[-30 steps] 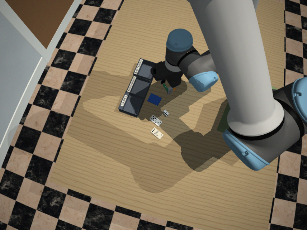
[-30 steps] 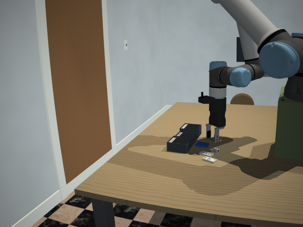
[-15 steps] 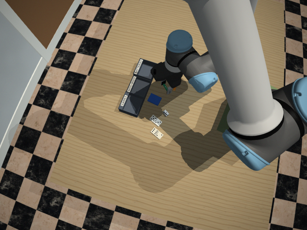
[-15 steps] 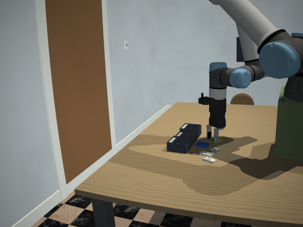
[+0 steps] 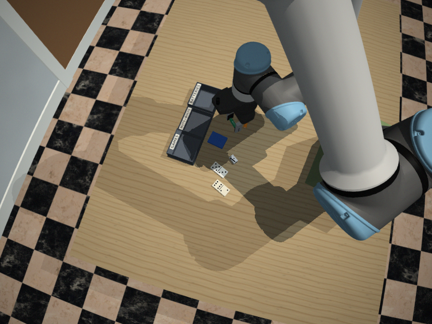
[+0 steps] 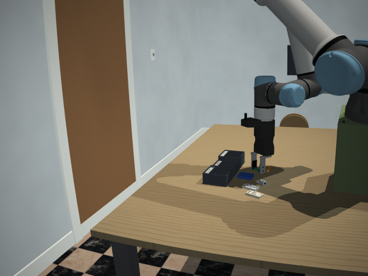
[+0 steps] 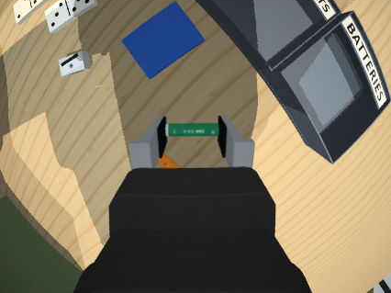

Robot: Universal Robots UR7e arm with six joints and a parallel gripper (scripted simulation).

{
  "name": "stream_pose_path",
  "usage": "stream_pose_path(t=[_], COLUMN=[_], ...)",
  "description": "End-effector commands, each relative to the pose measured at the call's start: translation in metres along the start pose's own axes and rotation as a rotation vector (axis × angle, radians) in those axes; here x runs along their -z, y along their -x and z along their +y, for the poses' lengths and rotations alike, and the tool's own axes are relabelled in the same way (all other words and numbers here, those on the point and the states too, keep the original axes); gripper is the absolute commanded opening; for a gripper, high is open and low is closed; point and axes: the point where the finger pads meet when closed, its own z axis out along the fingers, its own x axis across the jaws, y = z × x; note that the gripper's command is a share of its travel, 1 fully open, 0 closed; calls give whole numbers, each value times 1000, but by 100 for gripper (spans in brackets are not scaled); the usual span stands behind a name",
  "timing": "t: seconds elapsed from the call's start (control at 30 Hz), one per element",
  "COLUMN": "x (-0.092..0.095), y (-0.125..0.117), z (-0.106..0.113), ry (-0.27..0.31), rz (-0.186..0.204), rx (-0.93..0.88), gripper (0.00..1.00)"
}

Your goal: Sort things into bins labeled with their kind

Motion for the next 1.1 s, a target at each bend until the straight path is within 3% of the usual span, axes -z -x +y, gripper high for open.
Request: stream_pose_path(t=[0.0, 0.43, 1.07], x=[0, 0, 57], y=[0, 0, 0], z=[0, 0, 0], ry=[0, 0, 0], rz=[1, 1, 1], rx=[0, 0, 0], gripper=[80, 80, 80])
